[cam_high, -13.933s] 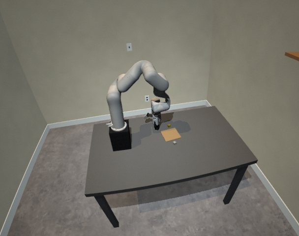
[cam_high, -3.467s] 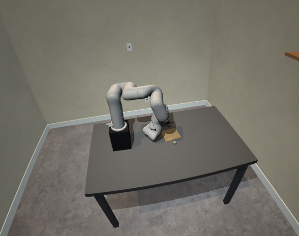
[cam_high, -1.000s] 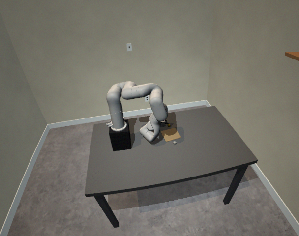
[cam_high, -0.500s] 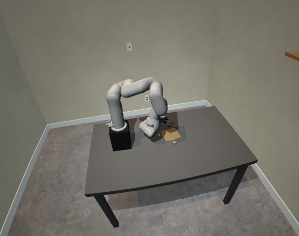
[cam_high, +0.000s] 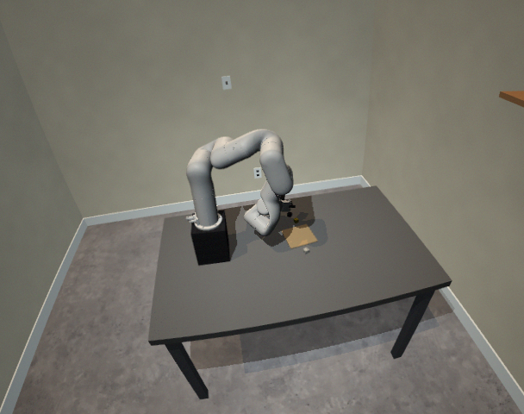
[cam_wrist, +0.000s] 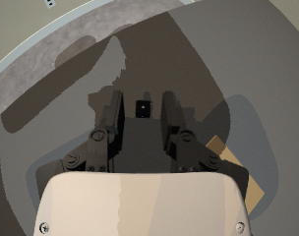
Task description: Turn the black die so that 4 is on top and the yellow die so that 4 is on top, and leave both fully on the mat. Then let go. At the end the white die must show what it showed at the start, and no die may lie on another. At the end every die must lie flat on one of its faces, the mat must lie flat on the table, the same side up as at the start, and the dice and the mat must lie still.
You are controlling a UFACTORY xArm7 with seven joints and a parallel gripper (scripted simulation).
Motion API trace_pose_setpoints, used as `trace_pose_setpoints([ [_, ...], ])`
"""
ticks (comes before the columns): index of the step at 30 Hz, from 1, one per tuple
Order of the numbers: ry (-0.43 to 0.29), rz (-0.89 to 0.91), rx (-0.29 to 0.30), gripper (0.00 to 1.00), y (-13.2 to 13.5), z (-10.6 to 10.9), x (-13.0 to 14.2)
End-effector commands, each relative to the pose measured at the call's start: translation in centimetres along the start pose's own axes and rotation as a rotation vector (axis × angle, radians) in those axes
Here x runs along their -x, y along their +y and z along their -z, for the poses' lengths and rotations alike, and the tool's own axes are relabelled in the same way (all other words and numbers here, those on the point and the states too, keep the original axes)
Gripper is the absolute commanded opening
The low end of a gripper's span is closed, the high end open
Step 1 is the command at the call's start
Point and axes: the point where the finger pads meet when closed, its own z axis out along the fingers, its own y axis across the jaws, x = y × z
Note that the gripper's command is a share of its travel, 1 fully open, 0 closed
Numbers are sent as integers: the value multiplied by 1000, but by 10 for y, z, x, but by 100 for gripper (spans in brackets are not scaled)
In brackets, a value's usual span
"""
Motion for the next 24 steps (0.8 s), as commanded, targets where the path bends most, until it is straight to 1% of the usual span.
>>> trace_pose_setpoints([
  [1, -144, 3, 0, 36, 0, -5, -10],
  [2, -192, 3, 1, 36, 0, -6, -13],
  [3, -196, 3, 1, 36, 0, -6, -13],
  [4, -241, 3, 0, 36, 0, -7, -15],
  [5, -247, 3, 0, 36, 0, -8, -15],
  [6, -294, 4, 0, 36, 0, -9, -18],
  [7, -299, 3, 0, 36, 0, -9, -18],
  [8, -345, 3, 1, 36, 0, -10, -21],
  [9, -353, 2, 2, 36, 0, -10, -21],
  [10, -397, 3, 0, 36, 0, -12, -23],
  [13, -404, 3, 0, 36, 0, -12, -24],
  [15, -507, 2, 1, 36, 0, -15, -30],
  [18, -557, 3, 0, 36, 0, -17, -32],
  [19, -594, 2, 1, 36, 0, -18, -34],
  [20, -606, 2, 2, 36, 0, -18, -35],
  [21, -643, 2, 1, 36, 0, -19, -37],
  [22, -654, 2, 1, 36, 0, -20, -37],
  [23, -691, 2, 1, 36, 0, -21, -39],
  [24, -700, 2, 1, 36, 0, -21, -40],
])
